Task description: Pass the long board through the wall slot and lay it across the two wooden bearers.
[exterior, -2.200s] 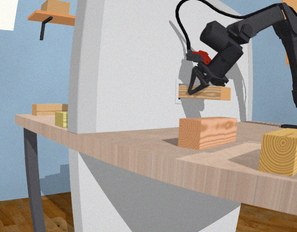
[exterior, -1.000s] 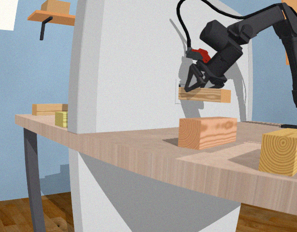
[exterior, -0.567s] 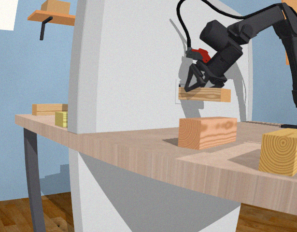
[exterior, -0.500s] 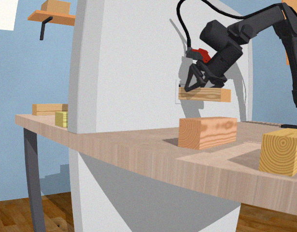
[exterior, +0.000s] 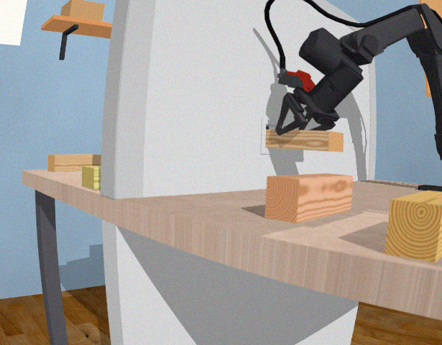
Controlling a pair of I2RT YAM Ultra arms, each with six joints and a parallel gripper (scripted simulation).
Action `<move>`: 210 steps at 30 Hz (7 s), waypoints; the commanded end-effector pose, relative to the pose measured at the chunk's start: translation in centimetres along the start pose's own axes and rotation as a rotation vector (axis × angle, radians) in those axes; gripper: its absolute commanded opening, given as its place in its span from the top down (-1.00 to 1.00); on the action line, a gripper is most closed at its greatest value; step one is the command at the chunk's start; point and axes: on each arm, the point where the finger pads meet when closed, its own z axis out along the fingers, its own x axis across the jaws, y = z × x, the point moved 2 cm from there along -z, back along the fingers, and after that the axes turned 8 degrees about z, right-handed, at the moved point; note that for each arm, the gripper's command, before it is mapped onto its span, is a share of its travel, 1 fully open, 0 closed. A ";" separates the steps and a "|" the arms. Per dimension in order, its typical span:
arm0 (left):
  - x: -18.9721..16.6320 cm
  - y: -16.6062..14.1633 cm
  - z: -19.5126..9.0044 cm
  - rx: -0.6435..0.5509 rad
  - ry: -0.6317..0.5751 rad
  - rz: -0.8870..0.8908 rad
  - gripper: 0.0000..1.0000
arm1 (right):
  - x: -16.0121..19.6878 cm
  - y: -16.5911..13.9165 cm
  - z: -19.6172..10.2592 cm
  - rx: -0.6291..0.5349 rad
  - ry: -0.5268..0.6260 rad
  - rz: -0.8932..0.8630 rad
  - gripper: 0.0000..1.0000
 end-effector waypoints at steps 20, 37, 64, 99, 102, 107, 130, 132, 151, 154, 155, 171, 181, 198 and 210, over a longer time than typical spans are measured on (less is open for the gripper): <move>-0.4 2.1 -7.2 -0.036 -0.011 0.033 -0.51 | -0.1 1.1 -0.8 -0.032 0.003 0.000 -1.00; -0.4 -0.1 -5.3 -0.023 -0.042 -0.013 -0.51 | -0.1 1.1 -0.8 -0.032 0.003 0.000 -1.00; -0.2 1.0 -6.2 -0.030 -0.016 0.015 -0.50 | -0.1 1.1 -0.8 -0.032 0.003 0.000 -1.00; -1.4 -5.4 -9.1 0.040 -0.016 -0.027 -0.50 | -0.1 1.1 -0.8 -0.032 0.003 0.000 -1.00; -1.5 -5.3 -9.4 0.040 -0.026 -0.032 -0.50 | -0.1 1.1 -0.8 -0.032 0.003 0.000 -1.00; -1.1 -5.6 -8.2 0.059 -0.008 -0.022 -0.50 | -0.1 1.1 -0.8 -0.032 0.003 0.000 -1.00; -1.3 -6.2 -4.4 0.061 -0.020 -0.032 -0.50 | -0.1 1.1 -0.8 -0.032 0.003 0.000 -1.00; -1.2 -6.0 -4.2 0.059 -0.014 -0.027 -0.50 | -0.1 1.1 -0.8 -0.032 0.003 0.000 -1.00; -0.3 -5.0 -5.6 0.043 0.004 -0.007 1.00 | -0.1 1.1 -0.8 -0.032 0.003 0.000 -1.00; -0.3 -5.0 -5.6 0.043 0.004 -0.007 1.00 | -0.1 1.1 -0.8 -0.032 0.003 0.000 -1.00; -0.3 -5.0 -5.6 0.043 0.004 -0.007 1.00 | -0.1 1.1 -0.8 -0.032 0.003 0.000 -1.00; 0.2 -2.8 -3.5 0.034 0.009 0.011 1.00 | -0.1 1.1 -0.8 -0.032 0.003 0.000 -1.00; 0.3 -1.7 -2.0 0.028 -0.001 0.004 1.00 | -0.1 1.1 -0.8 -0.032 0.003 0.000 -1.00; 0.6 0.7 -0.4 0.003 0.002 0.012 1.00 | -0.1 1.1 -0.8 -0.032 0.003 0.000 -1.00; 0.7 0.7 -1.5 0.013 -0.006 -0.008 1.00 | -0.1 1.1 -0.8 -0.032 0.003 0.000 -1.00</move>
